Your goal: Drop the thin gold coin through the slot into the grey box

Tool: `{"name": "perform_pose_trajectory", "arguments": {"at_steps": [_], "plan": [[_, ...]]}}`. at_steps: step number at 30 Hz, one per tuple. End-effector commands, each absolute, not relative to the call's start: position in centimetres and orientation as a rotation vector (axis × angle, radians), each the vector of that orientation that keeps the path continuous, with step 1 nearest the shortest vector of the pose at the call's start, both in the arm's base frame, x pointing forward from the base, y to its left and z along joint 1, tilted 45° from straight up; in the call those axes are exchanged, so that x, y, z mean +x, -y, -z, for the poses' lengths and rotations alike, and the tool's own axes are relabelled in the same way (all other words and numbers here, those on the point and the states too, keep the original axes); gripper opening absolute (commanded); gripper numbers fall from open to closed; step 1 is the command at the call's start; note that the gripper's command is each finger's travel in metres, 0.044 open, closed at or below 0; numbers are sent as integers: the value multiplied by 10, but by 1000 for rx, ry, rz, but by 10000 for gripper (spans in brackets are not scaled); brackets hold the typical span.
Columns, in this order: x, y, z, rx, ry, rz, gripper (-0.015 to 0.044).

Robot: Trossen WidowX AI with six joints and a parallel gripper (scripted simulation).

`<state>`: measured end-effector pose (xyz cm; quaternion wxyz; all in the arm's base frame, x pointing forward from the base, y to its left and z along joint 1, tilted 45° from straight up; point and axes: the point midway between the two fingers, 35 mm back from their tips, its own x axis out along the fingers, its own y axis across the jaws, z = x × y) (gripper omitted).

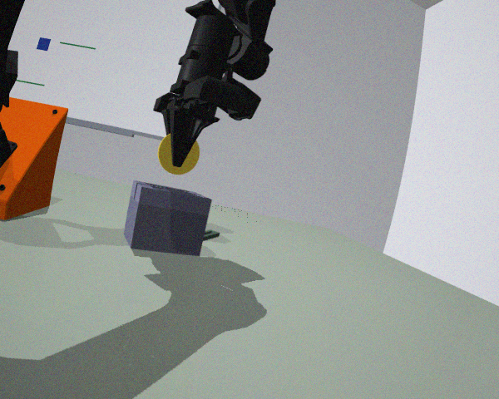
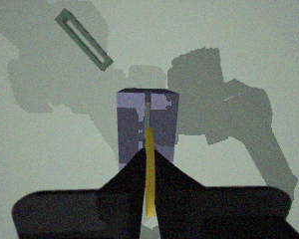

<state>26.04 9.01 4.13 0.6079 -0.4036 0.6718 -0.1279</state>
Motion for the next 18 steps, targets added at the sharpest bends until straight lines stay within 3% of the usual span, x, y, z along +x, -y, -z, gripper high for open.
{"name": "perform_pose_trajectory", "arguments": {"at_steps": [1,18], "plan": [[261,-89,-40,-932,-1552,297,0],[262,-82,-36,-937,-1553,292,0]]}}
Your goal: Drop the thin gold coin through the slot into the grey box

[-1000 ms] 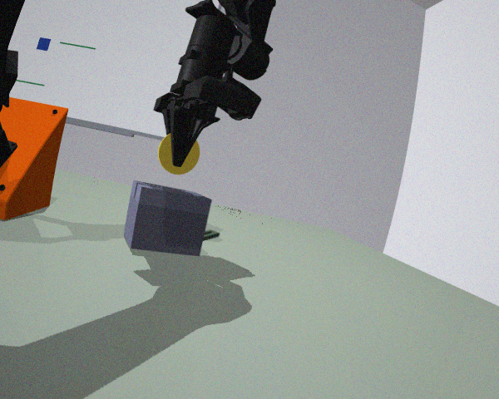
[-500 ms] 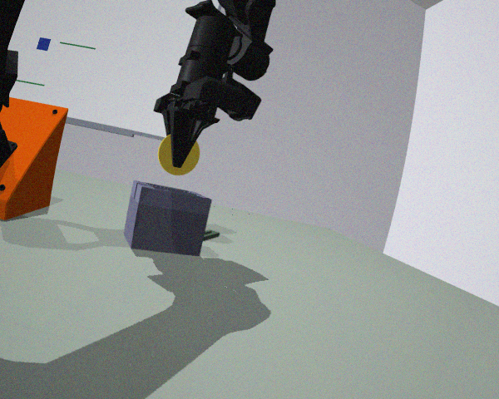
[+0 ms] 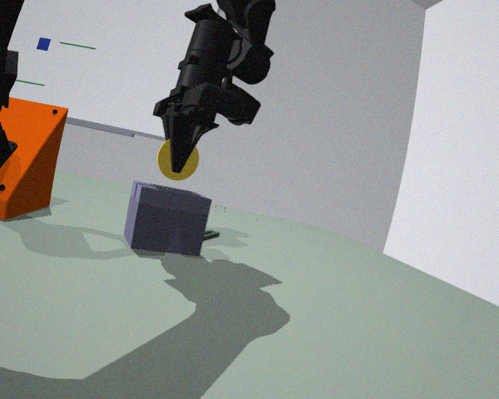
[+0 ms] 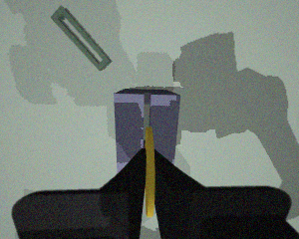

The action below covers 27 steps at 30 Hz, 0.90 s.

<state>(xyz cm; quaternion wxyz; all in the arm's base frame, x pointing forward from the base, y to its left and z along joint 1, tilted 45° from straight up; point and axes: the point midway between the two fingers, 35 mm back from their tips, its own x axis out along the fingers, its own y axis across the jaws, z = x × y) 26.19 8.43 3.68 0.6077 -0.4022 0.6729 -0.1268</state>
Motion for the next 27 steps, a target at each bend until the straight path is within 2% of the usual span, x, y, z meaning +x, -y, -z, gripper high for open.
{"name": "perform_pose_trajectory", "arguments": {"at_steps": [1,23,27], "plan": [[262,-82,-35,-937,-1553,292,0],[263,-76,-29,-937,-1553,293,0],[262,-78,-30,-929,-1555,293,105]]}}
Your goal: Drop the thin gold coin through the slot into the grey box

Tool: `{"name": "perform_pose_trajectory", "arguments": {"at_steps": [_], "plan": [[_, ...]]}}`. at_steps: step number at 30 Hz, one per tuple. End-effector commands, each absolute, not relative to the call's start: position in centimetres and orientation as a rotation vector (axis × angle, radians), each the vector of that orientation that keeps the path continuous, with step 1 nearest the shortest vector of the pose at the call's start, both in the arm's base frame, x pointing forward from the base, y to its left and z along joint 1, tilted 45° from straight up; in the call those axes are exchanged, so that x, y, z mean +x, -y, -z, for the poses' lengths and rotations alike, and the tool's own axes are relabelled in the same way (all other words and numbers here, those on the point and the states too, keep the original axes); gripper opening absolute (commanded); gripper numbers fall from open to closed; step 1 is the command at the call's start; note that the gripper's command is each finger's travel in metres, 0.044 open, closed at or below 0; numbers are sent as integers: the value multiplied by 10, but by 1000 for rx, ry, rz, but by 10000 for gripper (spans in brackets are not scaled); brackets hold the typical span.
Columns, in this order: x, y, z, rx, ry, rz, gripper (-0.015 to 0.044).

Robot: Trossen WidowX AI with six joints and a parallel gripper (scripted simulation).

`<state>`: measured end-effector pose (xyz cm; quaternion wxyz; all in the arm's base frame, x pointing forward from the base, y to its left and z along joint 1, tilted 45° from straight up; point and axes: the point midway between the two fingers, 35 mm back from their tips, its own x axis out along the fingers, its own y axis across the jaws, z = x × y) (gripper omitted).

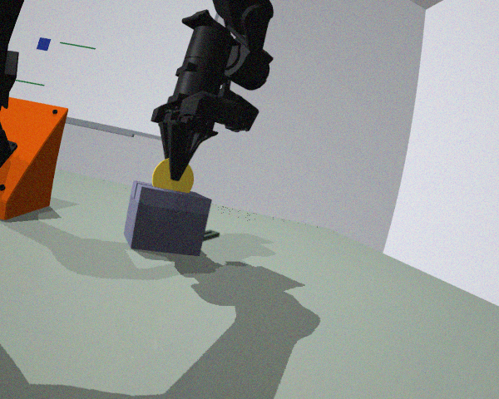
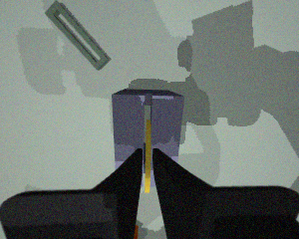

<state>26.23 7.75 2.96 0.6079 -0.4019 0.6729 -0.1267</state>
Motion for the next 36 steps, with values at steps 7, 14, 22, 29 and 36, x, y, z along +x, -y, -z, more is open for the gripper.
{"name": "perform_pose_trajectory", "arguments": {"at_steps": [7,14,22,29,36], "plan": [[262,-78,-30,-929,-1555,293,161],[262,-82,-34,-929,-1555,293,239],[259,-105,-59,-933,-1553,291,440],[255,-120,-75,-937,-1552,291,440],[255,-120,-75,-937,-1552,291,440]]}}
